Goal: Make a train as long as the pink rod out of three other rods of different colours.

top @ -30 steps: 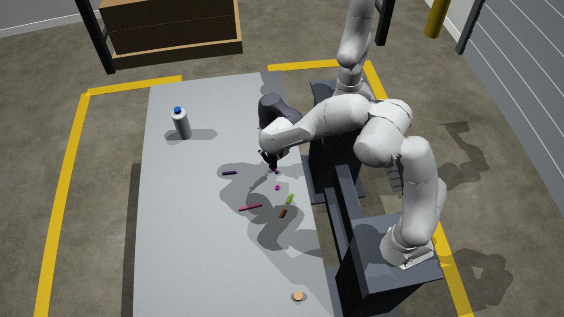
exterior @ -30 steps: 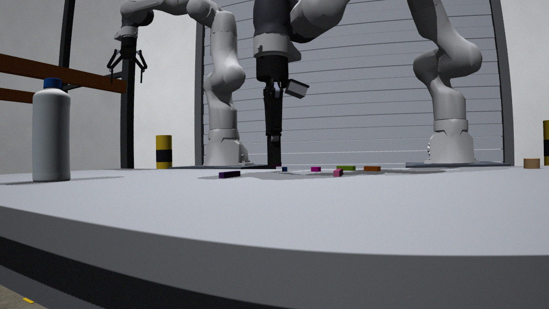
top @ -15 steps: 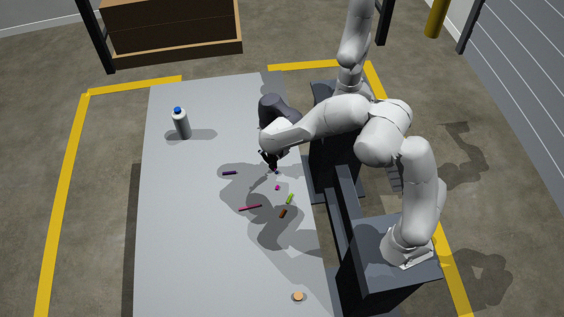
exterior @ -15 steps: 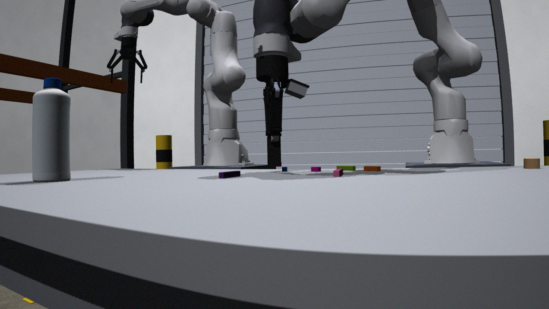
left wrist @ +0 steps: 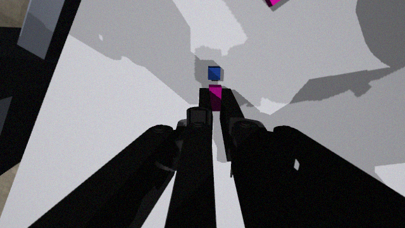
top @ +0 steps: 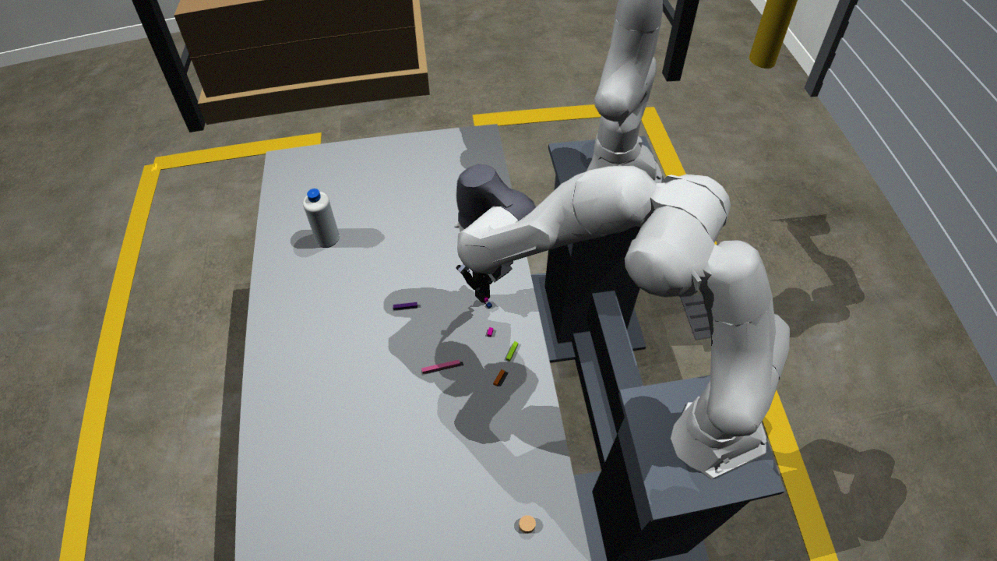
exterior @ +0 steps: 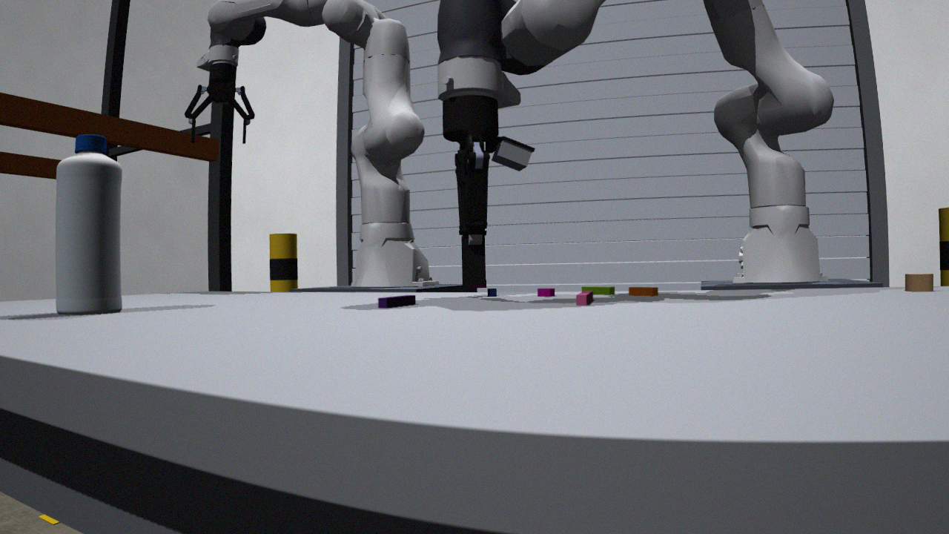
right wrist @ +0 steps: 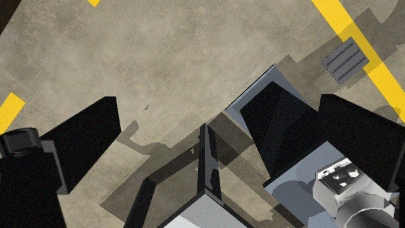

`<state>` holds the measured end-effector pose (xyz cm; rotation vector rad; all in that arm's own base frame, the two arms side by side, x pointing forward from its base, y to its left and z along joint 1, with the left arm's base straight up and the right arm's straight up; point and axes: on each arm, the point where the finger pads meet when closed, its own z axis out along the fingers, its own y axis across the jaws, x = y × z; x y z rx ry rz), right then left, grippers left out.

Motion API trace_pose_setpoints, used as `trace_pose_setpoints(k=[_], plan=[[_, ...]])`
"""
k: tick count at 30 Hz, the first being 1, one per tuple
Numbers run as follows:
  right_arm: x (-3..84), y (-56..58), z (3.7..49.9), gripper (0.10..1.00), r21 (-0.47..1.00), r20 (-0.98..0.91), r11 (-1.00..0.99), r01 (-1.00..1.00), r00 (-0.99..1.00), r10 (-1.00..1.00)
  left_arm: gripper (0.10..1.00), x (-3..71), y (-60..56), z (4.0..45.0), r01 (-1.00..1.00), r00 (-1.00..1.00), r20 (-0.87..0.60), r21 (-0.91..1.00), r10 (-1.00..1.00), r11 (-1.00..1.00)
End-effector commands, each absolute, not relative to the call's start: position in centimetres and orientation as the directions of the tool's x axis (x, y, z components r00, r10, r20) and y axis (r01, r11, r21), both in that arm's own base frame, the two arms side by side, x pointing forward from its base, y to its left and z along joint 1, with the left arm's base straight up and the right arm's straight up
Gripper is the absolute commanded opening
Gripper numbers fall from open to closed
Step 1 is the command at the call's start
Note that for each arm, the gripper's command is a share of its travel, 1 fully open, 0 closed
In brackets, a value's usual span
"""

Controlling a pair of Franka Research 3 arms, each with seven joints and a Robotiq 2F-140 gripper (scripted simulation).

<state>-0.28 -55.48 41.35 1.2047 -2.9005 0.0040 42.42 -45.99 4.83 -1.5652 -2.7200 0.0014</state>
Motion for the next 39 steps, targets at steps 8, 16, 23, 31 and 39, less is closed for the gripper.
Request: trace_pose_setpoints(k=[8,16,23,31,39], plan=[[-0.23,-55.45,41.30,1.000,0.000,0.000,0.710,-0.704,-0.710,-0.704,0.124,42.46,-46.03,4.84,0.863,-0.506,0.000,0.000,0.863,0.506],[-0.23,-55.45,41.30,1.000,0.000,0.000,0.710,-0.704,-0.710,-0.704,0.124,42.46,-46.03,4.84,0.863,-0.506,0.000,0.000,0.863,0.506],[-0.23,-55.45,41.30,1.000,0.000,0.000,0.710,-0.704,-0.710,-0.704,0.124,42.46,-46.03,4.84,0.863,-0.506,0.000,0.000,0.863,0.506],[-0.23,-55.45,41.30,1.000,0.000,0.000,0.710,-0.704,-0.710,-0.704,0.124,42.46,-46.03,4.74,0.863,-0.506,0.000,0.000,0.863,0.506],[-0.23,-55.45,41.30,1.000,0.000,0.000,0.710,-0.704,-0.710,-0.704,0.124,42.46,-46.03,4.34,0.863,-0.506,0.000,0.000,0.863,0.506]])
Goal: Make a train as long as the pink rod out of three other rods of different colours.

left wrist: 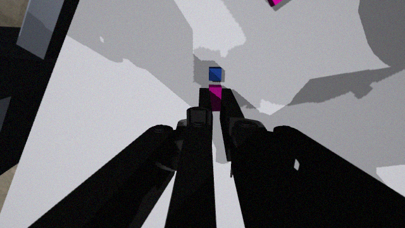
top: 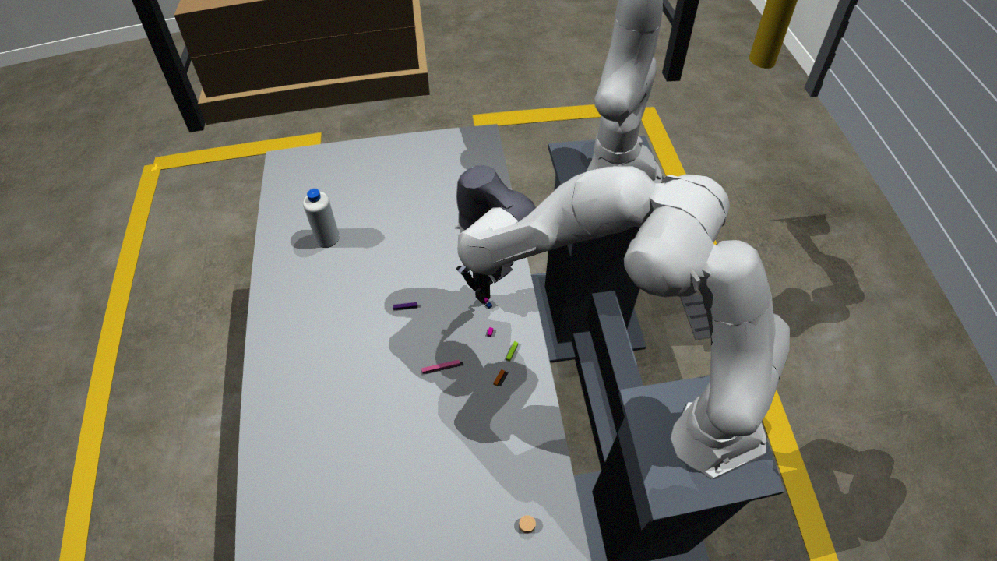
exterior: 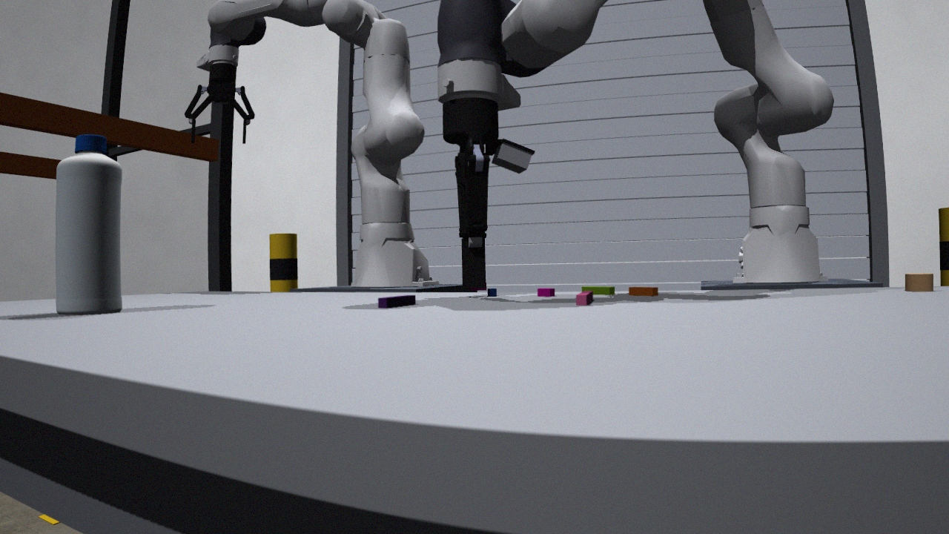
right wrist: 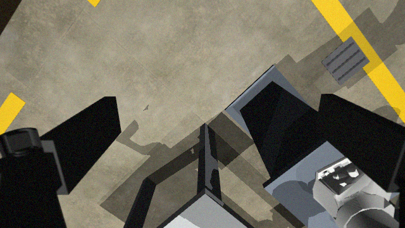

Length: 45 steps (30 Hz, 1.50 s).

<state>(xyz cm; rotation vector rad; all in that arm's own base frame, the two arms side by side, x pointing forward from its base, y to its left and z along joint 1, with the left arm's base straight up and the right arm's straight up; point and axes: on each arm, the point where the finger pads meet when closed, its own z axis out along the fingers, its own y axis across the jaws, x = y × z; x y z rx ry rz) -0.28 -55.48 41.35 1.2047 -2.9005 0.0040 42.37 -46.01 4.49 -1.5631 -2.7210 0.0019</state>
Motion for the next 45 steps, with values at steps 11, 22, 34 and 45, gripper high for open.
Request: trace_pose_setpoints(k=[11,22,34,45], plan=[[-0.23,-55.45,41.30,1.000,0.000,0.000,0.710,-0.704,-0.710,-0.704,0.124,42.46,-46.03,3.85,0.863,-0.506,0.000,0.000,0.863,0.506],[-0.23,-55.45,41.30,1.000,0.000,0.000,0.710,-0.704,-0.710,-0.704,0.124,42.46,-46.03,3.85,0.863,-0.506,0.000,0.000,0.863,0.506],[-0.23,-55.45,41.30,1.000,0.000,0.000,0.710,-0.704,-0.710,-0.704,0.124,42.46,-46.03,3.85,0.863,-0.506,0.000,0.000,0.863,0.506],[-0.23,-55.45,41.30,1.000,0.000,0.000,0.710,-0.704,-0.710,-0.704,0.124,42.46,-46.03,3.85,0.863,-0.506,0.000,0.000,0.863,0.506]])
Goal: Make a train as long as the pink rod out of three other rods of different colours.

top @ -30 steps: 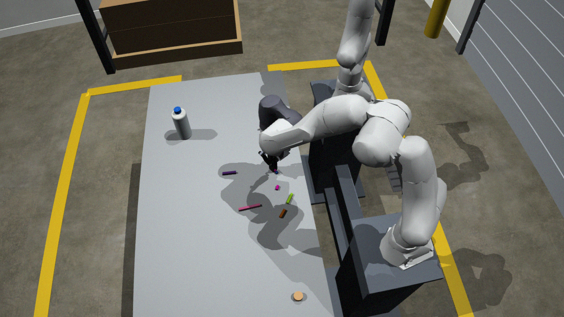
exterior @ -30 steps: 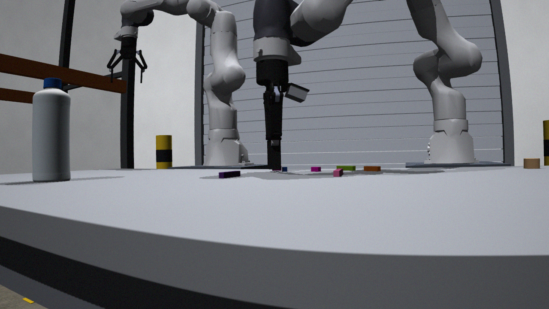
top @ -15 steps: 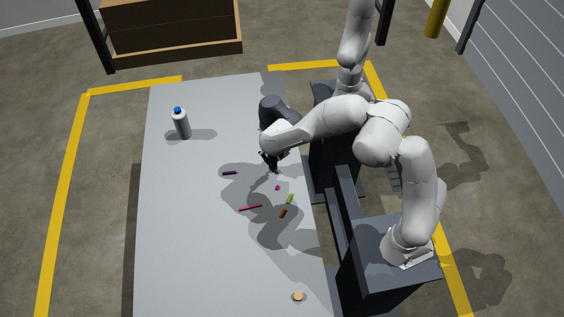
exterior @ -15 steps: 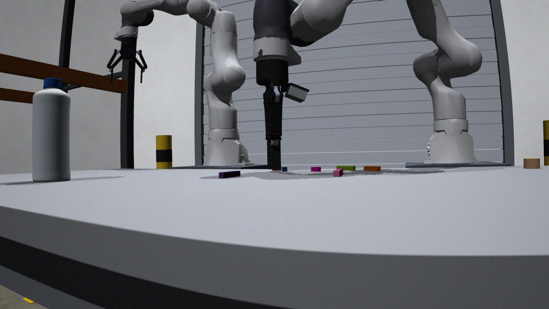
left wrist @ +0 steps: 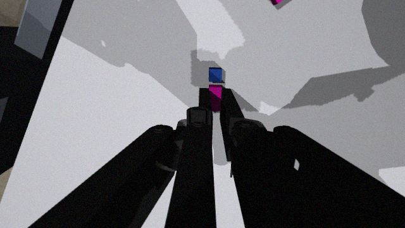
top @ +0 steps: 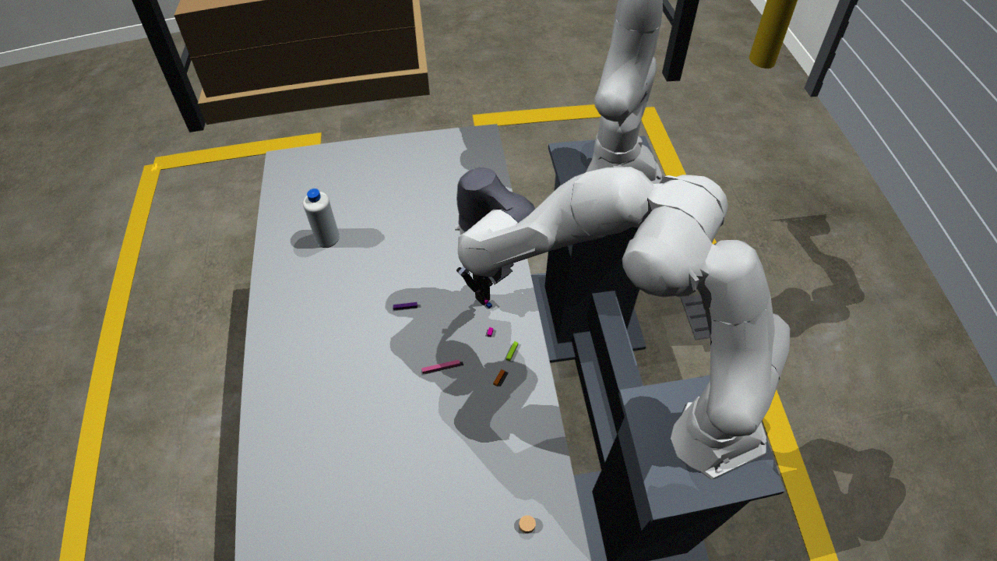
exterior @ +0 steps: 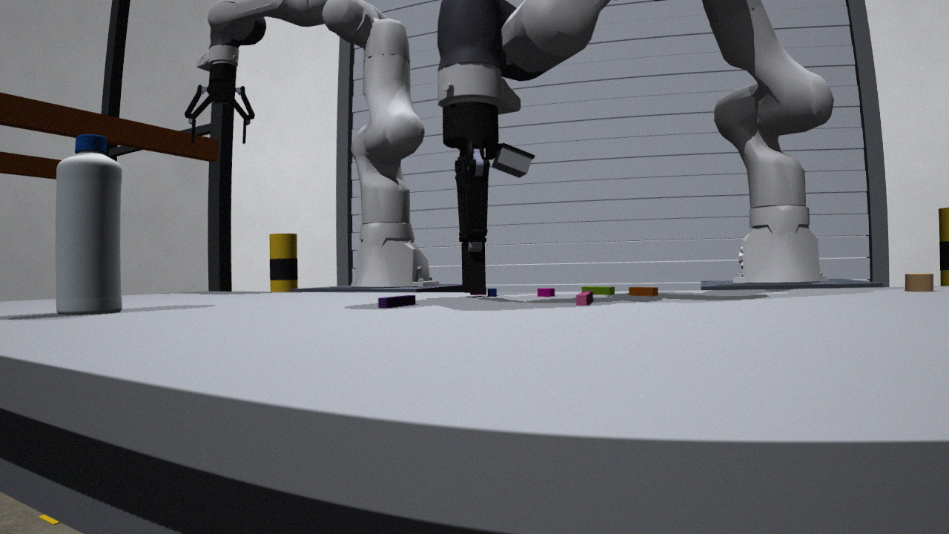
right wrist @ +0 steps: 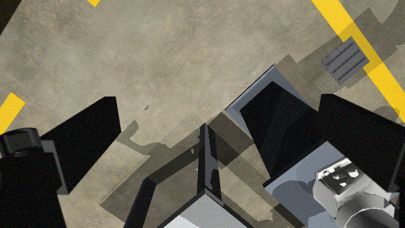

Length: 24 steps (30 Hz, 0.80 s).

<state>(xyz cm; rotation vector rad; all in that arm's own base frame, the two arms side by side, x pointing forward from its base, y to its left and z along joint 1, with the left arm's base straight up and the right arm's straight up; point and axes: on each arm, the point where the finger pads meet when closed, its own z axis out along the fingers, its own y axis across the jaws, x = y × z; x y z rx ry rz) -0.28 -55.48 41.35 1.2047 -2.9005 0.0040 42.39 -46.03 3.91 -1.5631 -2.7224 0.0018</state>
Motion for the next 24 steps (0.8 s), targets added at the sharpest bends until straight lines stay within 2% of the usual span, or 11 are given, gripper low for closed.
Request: trace_pose_setpoints(k=[1,24], plan=[[-0.23,-55.45,41.30,1.000,0.000,0.000,0.710,-0.704,-0.710,-0.704,0.124,42.46,-46.03,3.85,0.863,-0.506,0.000,0.000,0.863,0.506],[-0.23,-55.45,41.30,1.000,0.000,0.000,0.710,-0.704,-0.710,-0.704,0.124,42.29,-45.79,3.85,0.863,-0.506,0.000,0.000,0.863,0.506]])
